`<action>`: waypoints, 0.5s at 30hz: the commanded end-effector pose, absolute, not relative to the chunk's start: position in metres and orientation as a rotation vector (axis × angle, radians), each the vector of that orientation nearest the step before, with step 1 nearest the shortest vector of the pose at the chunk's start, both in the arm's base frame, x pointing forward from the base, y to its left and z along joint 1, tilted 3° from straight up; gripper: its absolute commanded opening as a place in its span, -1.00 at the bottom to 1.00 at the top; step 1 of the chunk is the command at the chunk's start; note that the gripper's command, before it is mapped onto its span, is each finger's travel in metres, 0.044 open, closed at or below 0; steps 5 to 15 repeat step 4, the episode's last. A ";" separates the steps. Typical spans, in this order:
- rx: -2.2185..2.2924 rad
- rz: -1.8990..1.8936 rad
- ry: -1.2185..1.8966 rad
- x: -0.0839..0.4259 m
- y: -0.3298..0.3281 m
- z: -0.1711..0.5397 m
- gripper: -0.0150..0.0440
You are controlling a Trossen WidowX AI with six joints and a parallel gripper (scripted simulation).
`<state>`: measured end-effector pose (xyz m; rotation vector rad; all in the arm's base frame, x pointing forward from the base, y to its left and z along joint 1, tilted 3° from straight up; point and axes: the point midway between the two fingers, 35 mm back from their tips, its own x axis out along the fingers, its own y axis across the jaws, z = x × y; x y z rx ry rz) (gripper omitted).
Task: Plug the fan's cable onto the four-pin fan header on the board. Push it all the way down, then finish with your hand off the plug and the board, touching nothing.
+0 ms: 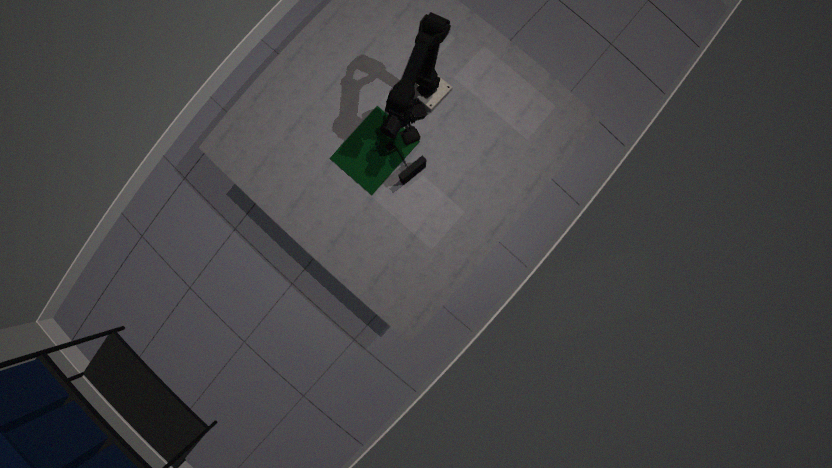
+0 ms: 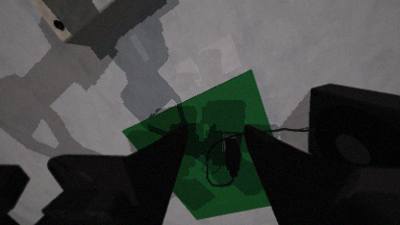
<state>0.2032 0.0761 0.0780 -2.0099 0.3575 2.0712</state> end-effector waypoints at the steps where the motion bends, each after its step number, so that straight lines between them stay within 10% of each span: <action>1: -1.996 2.081 0.362 0.167 0.071 0.073 0.39; 15: -1.996 2.081 0.362 0.159 0.069 0.072 0.39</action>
